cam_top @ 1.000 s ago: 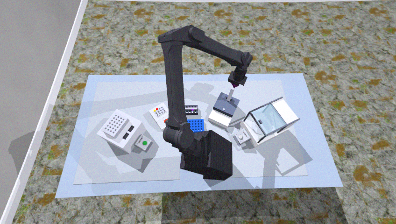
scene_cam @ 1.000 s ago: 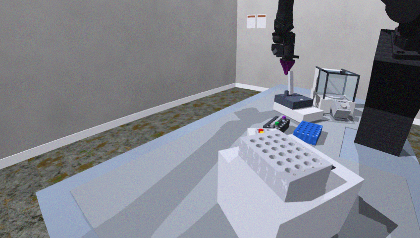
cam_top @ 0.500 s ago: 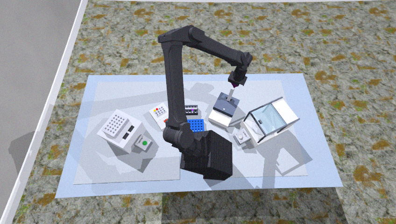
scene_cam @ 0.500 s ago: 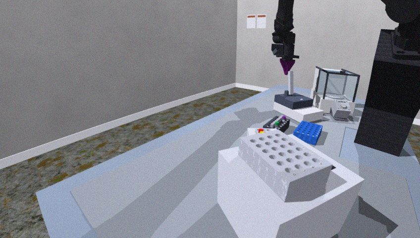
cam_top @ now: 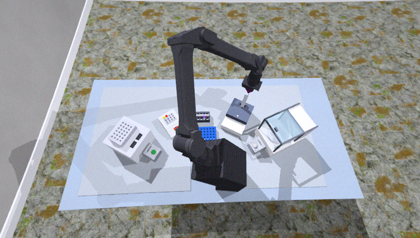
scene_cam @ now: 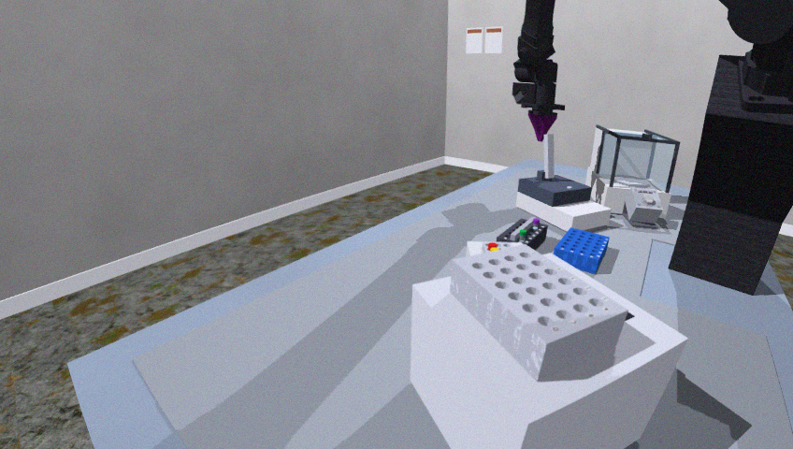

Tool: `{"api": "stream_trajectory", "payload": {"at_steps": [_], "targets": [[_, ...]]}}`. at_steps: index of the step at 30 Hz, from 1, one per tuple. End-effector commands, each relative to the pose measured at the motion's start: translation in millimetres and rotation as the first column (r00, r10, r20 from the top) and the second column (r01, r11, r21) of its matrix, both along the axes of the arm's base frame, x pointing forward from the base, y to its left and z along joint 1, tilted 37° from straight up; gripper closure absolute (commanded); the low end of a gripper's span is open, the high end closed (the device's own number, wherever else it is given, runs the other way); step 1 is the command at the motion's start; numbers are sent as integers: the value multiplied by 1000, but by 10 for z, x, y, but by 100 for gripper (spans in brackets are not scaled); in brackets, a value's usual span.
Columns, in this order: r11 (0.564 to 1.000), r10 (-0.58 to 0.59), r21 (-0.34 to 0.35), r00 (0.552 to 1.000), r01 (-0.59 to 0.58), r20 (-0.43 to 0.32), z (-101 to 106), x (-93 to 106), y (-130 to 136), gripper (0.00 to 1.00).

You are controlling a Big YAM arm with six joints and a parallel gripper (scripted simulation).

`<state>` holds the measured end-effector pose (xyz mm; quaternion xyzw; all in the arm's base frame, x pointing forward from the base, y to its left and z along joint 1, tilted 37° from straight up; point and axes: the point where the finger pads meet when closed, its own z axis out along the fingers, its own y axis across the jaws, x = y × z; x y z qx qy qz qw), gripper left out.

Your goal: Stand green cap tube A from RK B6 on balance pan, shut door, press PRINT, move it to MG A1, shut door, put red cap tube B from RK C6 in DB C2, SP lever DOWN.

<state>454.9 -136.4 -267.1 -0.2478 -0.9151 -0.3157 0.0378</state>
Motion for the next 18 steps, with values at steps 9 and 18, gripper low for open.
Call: {"api": "stream_trajectory", "payload": {"at_steps": [9,18], "targets": [[1000,4,-4,1000,-4,5,-35,67,72,100],[1000,4,-11,1000,-4,16,89,27,82,100]]}}
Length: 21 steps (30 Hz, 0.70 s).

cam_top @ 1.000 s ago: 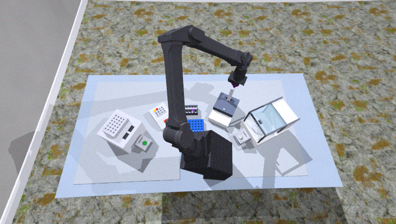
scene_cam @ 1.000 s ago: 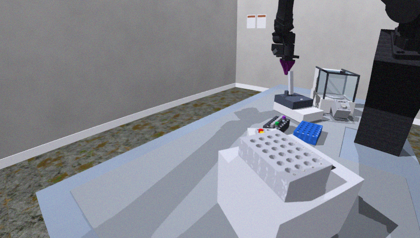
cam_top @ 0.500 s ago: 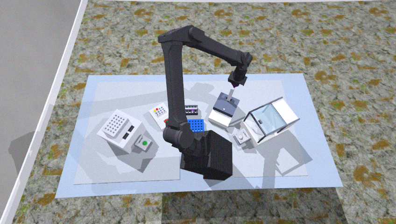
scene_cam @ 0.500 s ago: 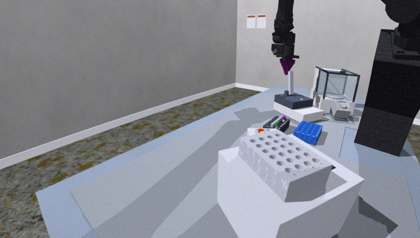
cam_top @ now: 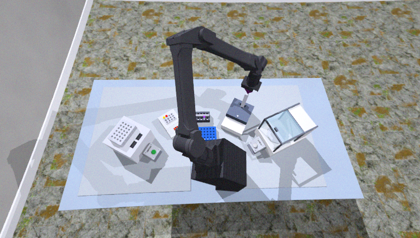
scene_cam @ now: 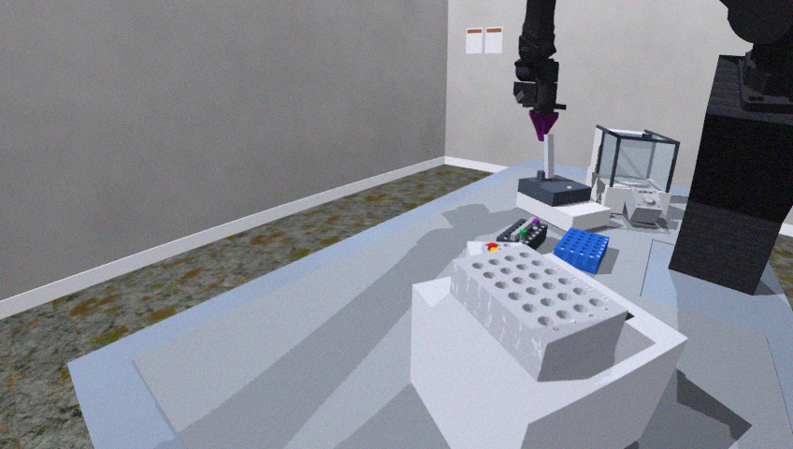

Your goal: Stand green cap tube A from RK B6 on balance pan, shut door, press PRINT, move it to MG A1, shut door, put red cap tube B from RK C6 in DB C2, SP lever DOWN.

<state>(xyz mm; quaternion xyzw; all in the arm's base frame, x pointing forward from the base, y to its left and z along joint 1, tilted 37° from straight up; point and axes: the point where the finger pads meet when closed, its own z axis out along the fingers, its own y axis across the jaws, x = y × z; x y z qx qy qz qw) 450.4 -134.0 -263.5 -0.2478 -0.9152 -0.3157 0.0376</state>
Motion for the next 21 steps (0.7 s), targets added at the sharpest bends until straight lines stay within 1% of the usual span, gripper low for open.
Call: {"api": "stream_trajectory", "payload": {"at_steps": [1,2,5,8,10,11,12,14,15,17,20,21], "targets": [[1000,4,-7,1000,-4,9,23,32,76,100],[1000,3,-6,1000,-3,7,18,11,76,100],[1000,-3,-15,1000,3,23,111,31,29,100],[1000,-7,-14,1000,8,21,108,-24,22,100],[1000,-7,-14,1000,8,21,108,-24,22,100],[1000,-8,4,1000,8,-12,-49,-169,90,100],[1000,-9,0,1000,9,-4,-14,-158,72,100],[1000,-11,-14,1000,11,24,123,-84,6,100],[1000,-11,-16,1000,12,28,142,-86,-5,100],[1000,-13,-17,999,14,29,150,-116,-13,100],[1000,-16,-10,1000,16,18,98,-210,4,100],[1000,-16,-12,1000,16,22,115,-214,-5,100]]}}
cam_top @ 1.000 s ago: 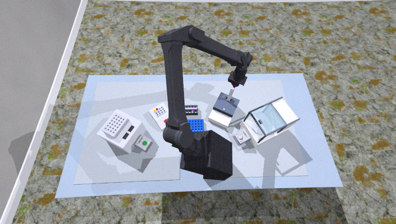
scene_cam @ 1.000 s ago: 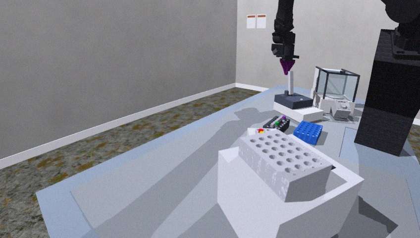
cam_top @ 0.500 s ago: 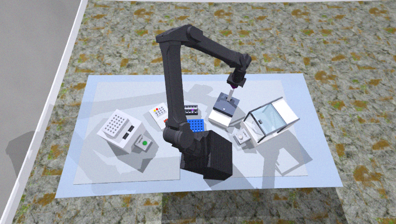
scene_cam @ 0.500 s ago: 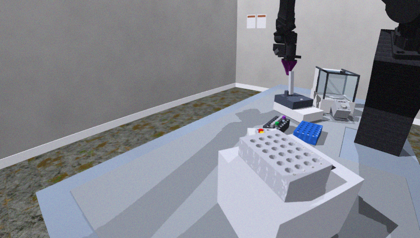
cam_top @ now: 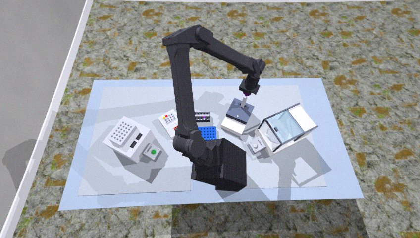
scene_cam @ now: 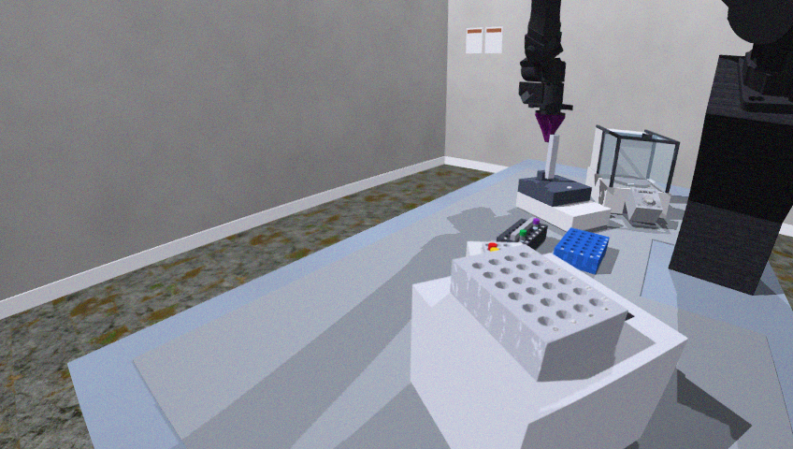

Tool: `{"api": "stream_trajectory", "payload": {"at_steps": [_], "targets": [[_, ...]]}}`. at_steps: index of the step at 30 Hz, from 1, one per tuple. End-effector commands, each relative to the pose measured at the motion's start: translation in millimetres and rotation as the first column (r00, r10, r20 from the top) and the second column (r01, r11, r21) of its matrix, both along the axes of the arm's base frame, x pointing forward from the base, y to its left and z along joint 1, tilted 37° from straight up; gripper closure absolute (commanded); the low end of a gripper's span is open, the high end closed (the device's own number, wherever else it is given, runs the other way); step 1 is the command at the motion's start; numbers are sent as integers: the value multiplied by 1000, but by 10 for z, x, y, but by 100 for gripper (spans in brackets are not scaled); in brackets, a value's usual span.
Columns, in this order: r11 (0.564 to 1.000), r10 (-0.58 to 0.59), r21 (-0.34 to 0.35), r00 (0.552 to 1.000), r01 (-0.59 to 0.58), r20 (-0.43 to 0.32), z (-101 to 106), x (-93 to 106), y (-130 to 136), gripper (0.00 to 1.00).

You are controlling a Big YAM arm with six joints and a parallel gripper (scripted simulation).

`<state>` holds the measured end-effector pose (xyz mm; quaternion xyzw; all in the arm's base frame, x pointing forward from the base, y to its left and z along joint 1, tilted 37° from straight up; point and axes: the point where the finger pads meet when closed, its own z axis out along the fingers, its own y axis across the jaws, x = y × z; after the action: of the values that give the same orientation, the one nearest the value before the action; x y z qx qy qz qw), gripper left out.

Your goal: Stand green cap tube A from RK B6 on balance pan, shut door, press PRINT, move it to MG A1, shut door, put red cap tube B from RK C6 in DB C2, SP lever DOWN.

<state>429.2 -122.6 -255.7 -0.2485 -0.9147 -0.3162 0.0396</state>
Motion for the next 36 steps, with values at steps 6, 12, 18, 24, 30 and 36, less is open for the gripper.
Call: {"api": "stream_trajectory", "payload": {"at_steps": [6,12,18,24,30,36], "targets": [[1000,-8,-20,999,9,38,103,-4,-104,100],[1000,-13,-21,999,13,38,127,-82,-95,100],[1000,-9,-18,999,10,33,129,-167,-41,100],[1000,0,-1,1000,0,3,15,-314,83,100],[1000,-10,-20,999,11,37,192,-269,-7,100],[1000,-6,-20,999,6,37,216,-335,41,100]]}}
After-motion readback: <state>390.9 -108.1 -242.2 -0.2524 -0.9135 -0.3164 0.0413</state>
